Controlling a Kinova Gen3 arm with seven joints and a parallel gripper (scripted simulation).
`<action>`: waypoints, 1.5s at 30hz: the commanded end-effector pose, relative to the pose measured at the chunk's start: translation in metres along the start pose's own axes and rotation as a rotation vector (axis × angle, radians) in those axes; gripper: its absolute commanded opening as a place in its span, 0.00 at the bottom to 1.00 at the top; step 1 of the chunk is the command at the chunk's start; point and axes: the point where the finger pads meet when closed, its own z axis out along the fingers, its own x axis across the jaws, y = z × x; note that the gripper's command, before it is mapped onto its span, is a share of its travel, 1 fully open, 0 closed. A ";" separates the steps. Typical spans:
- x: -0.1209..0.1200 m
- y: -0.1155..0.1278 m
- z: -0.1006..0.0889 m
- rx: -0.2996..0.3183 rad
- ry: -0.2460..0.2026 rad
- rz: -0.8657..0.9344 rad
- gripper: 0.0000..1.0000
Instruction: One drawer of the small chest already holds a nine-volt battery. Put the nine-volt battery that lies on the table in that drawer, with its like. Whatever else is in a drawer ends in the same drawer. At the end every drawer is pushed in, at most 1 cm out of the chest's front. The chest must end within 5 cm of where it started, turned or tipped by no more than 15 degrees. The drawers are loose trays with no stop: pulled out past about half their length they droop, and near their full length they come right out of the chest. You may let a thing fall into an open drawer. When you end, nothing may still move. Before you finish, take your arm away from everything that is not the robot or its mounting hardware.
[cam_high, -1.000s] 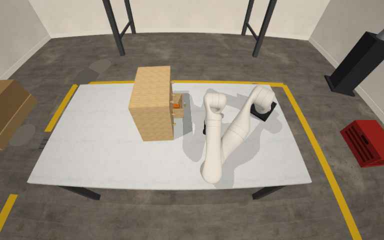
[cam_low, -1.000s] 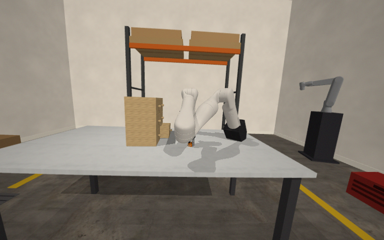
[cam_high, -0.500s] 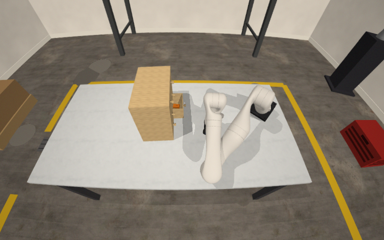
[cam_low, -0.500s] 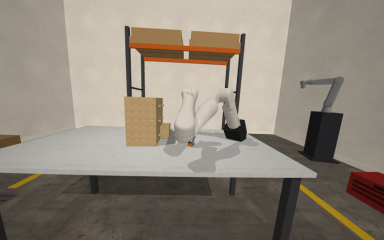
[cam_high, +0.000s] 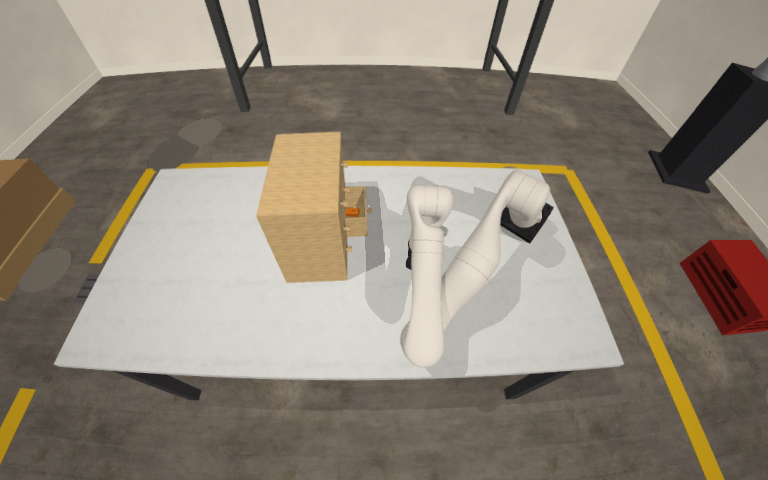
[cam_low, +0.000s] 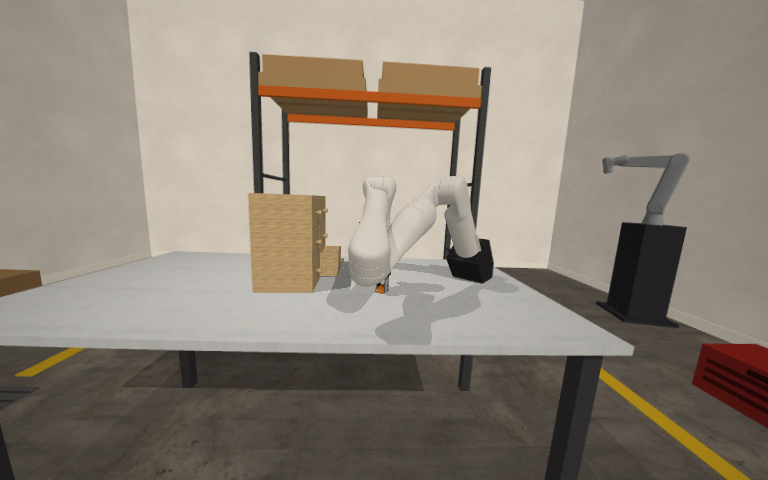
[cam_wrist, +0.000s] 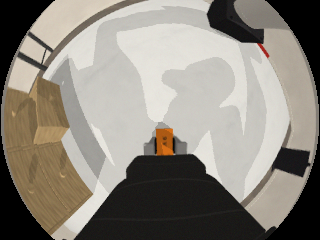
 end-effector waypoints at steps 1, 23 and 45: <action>0.000 0.000 0.000 -0.017 -0.022 -0.002 0.51; 0.000 0.000 -0.004 -0.017 -0.022 -0.002 0.51; 0.001 -0.001 -0.020 -0.017 -0.022 -0.002 0.51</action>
